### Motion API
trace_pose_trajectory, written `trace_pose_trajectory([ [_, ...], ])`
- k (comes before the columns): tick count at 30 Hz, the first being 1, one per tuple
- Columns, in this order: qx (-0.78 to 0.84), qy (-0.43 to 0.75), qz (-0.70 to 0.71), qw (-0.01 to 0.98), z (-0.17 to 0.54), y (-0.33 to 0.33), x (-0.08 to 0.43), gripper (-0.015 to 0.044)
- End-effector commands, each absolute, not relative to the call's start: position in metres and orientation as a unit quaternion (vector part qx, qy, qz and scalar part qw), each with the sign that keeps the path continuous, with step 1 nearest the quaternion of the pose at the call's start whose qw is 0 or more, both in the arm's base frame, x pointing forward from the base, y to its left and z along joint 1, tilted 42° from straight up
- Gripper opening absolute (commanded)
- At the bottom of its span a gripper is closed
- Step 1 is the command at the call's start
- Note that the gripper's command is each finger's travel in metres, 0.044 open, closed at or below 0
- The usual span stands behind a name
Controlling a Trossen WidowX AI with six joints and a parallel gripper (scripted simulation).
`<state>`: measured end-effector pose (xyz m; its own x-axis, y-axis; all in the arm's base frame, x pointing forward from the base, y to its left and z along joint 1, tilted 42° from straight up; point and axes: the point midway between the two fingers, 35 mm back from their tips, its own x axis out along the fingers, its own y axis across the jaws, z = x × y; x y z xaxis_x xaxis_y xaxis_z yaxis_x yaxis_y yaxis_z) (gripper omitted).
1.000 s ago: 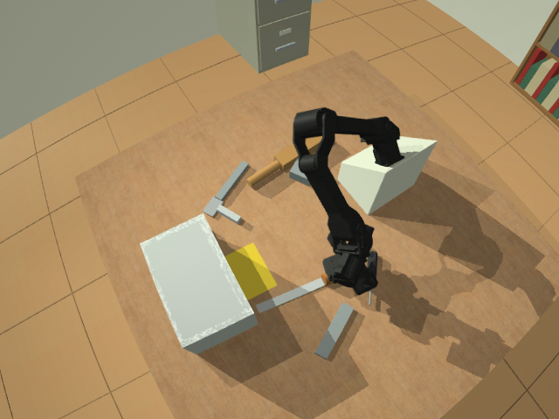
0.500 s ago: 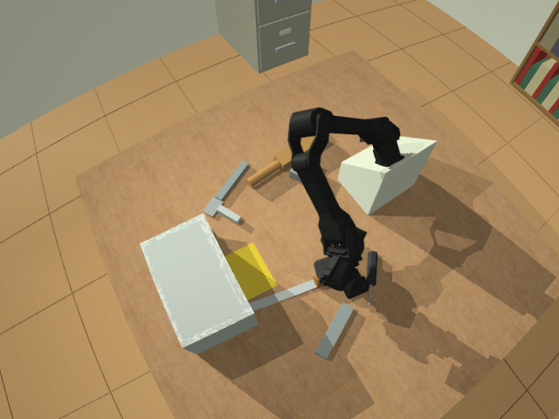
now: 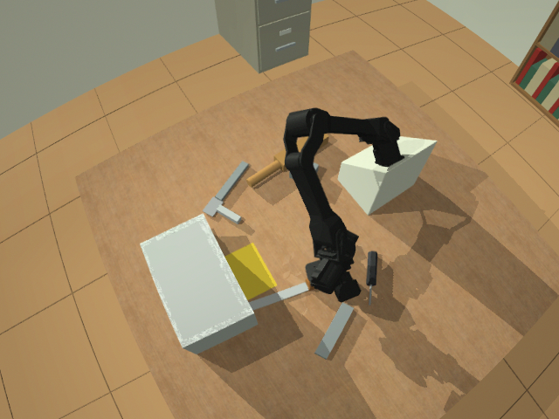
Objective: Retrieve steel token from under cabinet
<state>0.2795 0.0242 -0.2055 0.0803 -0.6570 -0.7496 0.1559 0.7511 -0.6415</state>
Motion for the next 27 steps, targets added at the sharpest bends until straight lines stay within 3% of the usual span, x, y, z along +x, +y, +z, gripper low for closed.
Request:
trace_pose_trajectory([
  [1,-0.203,0.614,-0.287,0.706,-0.204,0.024,0.288,0.0],
  [27,-0.203,0.613,-0.288,0.707,-0.198,0.021,0.324,0.0],
])
